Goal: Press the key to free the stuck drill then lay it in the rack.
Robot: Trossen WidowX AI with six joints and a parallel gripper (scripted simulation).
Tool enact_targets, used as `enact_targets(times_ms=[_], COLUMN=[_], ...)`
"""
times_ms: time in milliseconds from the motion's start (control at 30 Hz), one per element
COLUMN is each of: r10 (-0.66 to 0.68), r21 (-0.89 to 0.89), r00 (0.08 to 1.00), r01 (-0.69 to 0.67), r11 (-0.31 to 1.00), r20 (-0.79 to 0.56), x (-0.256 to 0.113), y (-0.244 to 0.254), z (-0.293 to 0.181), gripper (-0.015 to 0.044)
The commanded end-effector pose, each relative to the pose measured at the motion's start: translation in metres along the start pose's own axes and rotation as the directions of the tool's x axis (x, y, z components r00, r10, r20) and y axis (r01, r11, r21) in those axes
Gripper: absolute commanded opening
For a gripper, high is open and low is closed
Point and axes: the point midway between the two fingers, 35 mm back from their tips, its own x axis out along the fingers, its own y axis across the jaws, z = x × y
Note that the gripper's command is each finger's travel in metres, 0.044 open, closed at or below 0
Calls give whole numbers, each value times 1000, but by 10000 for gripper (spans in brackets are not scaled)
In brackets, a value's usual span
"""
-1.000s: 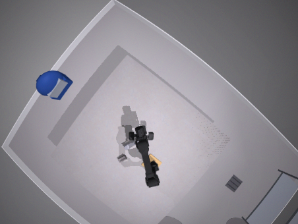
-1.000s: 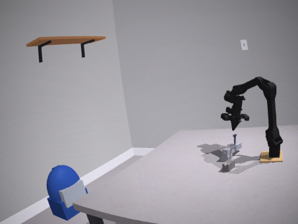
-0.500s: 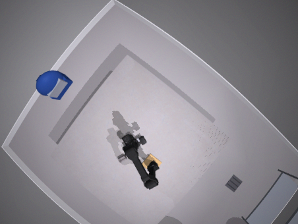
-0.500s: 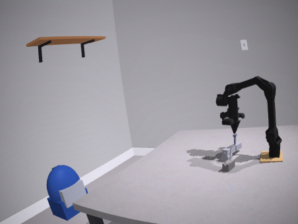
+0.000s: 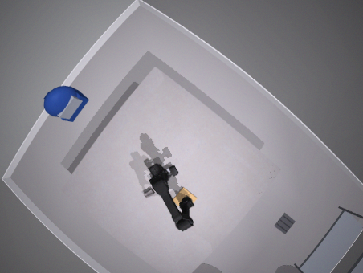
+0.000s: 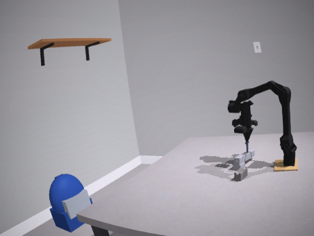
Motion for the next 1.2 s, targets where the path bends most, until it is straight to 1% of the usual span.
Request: enact_targets(times_ms=[0,1167], r10=[0,0], r21=[-3,-3], r00=[1000,1000], r01=[0,0], r11=[1000,1000], r20=[-10,-11], x=[6,17], y=[1,2], z=[-1,-7], gripper=[0,0])
